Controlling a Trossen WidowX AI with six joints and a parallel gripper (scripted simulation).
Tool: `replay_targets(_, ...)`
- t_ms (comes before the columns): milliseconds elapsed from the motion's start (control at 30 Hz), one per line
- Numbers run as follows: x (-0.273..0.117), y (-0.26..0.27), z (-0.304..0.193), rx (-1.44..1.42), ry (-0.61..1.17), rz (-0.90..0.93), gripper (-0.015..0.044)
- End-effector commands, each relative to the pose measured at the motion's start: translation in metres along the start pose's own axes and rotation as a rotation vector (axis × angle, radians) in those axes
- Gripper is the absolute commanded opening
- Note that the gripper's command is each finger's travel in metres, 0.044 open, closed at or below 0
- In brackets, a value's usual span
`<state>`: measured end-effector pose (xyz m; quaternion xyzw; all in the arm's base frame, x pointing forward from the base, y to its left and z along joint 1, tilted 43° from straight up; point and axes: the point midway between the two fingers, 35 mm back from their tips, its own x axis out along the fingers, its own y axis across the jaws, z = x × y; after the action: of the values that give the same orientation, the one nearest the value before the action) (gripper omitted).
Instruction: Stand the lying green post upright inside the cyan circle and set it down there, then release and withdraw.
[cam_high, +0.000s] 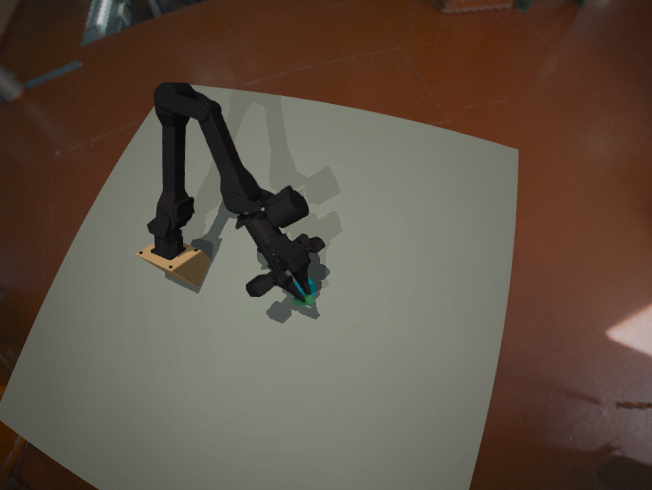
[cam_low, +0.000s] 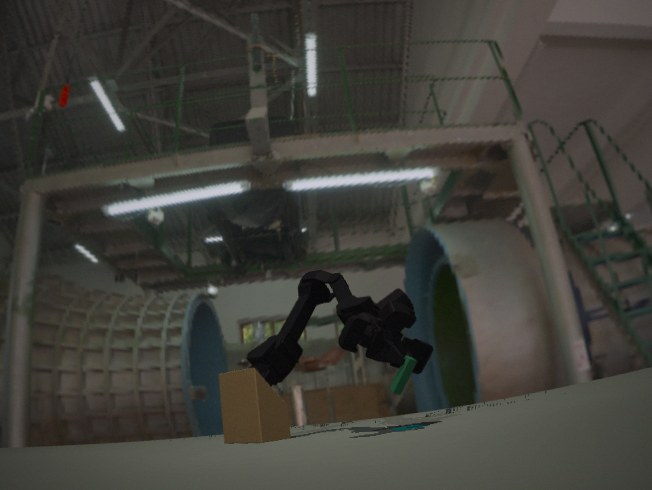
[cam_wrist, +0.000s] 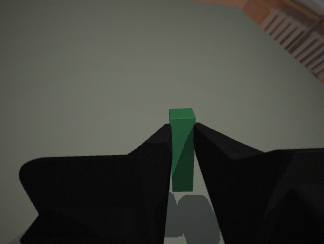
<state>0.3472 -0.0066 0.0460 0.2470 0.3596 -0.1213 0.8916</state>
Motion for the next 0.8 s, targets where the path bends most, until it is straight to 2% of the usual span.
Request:
replay_targets(0,-0.003,0.001,-0.001,0.013,-0.032,0.004,0.0023)
replay_targets(767,-0.018,0.003,0.001,0.085,-0.183,0.037,0.0023)
